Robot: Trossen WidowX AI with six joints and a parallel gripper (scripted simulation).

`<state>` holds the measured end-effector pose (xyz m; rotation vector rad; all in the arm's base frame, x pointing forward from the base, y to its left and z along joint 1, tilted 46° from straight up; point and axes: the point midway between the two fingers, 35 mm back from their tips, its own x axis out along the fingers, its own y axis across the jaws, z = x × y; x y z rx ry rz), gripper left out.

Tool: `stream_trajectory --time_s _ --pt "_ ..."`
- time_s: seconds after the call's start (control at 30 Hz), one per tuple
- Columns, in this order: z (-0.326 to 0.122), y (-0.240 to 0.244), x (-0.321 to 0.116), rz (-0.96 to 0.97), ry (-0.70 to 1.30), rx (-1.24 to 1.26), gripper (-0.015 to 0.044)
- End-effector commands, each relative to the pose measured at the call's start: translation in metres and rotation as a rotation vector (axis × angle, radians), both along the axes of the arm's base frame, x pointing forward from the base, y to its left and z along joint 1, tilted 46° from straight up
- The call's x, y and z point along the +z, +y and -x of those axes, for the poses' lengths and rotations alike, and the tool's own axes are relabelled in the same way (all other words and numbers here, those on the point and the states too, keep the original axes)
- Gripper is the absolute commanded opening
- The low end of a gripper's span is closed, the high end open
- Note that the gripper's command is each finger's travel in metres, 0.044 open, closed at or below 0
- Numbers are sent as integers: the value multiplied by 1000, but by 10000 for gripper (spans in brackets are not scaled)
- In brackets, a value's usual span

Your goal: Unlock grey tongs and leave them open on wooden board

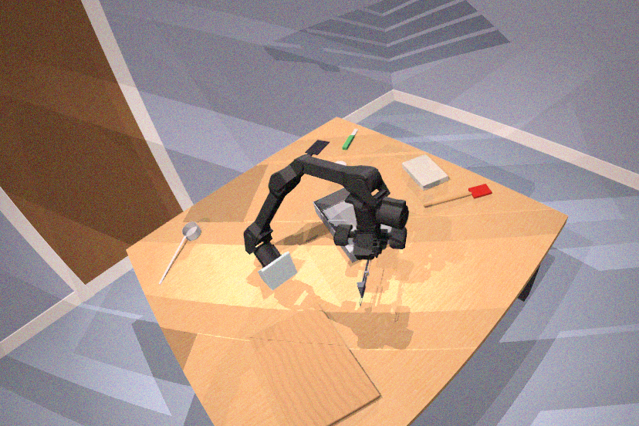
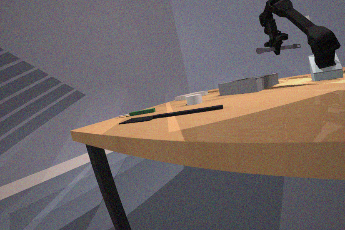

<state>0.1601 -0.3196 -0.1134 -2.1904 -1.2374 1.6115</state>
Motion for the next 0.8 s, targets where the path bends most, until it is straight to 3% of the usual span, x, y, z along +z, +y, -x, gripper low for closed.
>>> stream_trajectory --time_s 0.0,0.77 --pt "31 -12 -6 18 -44 46 -150" --pt "206 -23 -32 57 -358 397 -150"
